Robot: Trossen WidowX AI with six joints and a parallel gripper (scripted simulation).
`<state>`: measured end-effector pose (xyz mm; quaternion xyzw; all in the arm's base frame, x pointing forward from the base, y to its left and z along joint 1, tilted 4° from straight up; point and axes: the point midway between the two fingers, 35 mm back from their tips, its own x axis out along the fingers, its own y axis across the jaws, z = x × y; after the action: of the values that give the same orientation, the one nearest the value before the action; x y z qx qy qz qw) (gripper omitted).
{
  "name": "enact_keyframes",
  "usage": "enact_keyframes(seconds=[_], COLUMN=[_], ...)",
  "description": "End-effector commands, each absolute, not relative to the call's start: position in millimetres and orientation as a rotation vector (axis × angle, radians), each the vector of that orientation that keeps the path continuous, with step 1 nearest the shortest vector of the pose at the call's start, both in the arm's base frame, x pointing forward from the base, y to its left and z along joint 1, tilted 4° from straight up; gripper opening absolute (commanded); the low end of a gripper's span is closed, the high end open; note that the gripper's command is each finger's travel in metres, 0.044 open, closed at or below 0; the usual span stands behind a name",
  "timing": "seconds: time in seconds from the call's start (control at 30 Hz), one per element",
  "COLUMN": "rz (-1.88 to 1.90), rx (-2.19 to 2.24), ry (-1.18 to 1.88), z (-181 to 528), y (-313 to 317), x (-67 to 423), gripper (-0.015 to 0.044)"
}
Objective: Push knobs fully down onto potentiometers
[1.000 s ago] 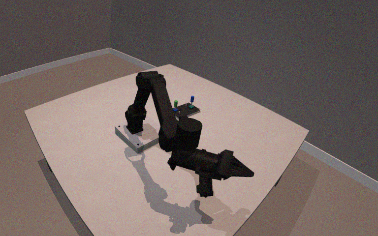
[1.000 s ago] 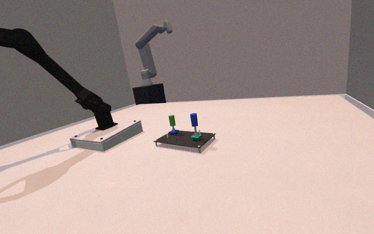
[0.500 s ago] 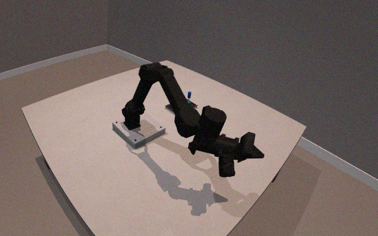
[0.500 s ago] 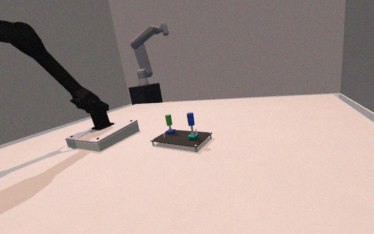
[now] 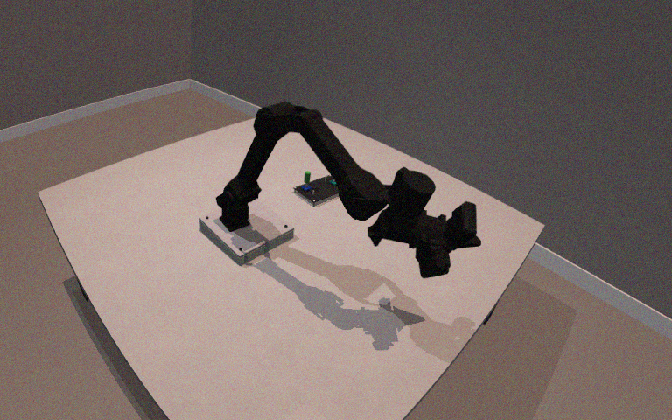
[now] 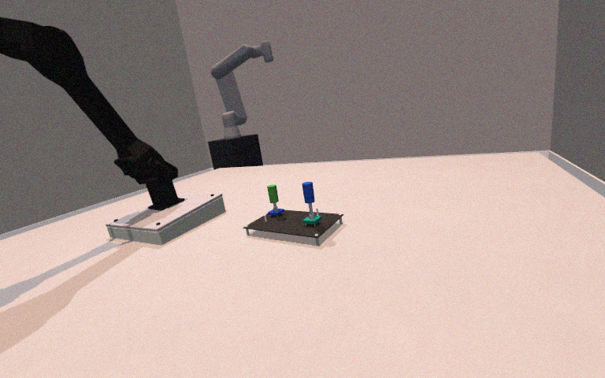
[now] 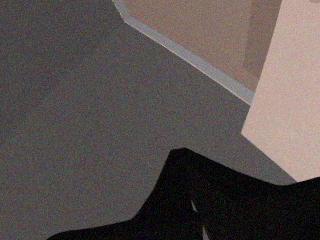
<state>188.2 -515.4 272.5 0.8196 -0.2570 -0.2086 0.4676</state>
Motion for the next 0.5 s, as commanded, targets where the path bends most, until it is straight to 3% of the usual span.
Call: enact_keyframes(seconds=[0.0,0.47], rz=[-0.539,-0.604], rx=[2.009,1.949], ry=[-0.563,-0.288], z=[264,239], y=[-501,-438], x=[216,306], gripper=[0.0000,0.0000])
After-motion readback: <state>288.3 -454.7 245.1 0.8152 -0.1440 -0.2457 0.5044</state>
